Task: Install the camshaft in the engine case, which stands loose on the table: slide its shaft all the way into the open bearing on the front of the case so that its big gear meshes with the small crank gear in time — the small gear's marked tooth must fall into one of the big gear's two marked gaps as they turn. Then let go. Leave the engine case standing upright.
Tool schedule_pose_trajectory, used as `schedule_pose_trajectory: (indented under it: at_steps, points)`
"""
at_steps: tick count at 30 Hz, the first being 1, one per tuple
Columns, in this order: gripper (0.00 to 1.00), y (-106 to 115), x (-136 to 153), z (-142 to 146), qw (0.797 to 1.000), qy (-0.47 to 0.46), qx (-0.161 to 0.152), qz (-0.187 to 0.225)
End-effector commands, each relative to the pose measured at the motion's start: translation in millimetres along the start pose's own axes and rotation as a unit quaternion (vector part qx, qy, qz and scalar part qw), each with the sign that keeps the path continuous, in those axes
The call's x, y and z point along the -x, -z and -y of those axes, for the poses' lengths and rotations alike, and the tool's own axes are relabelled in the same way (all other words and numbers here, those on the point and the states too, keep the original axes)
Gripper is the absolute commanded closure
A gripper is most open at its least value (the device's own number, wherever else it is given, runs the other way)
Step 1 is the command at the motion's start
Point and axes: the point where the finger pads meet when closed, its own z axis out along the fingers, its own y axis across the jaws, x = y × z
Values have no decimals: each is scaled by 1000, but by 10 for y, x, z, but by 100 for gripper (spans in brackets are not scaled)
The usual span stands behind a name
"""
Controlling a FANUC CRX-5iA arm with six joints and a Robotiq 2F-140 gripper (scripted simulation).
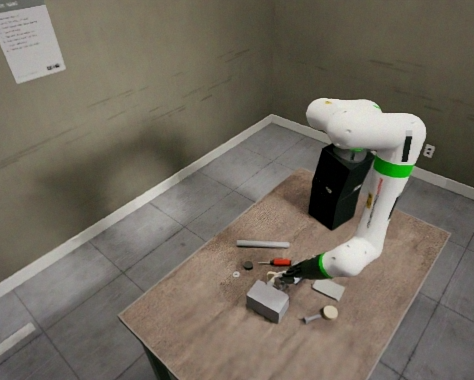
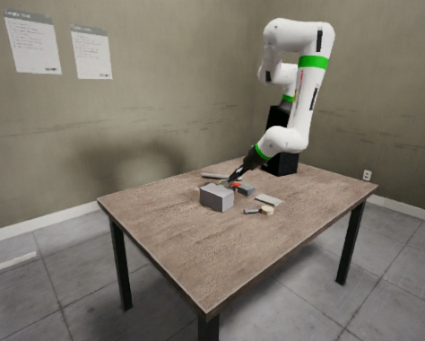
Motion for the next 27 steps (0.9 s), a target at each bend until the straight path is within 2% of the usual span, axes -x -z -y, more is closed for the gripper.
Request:
schedule_pose_trajectory:
  at_steps: [1,26,27]
  points:
    - [86,7,-3,9,1000,0,-1,0]
    - [86,7,-3,9,1000,0,-1,0]
    - [73,7,-3,9,1000,0,-1,0]
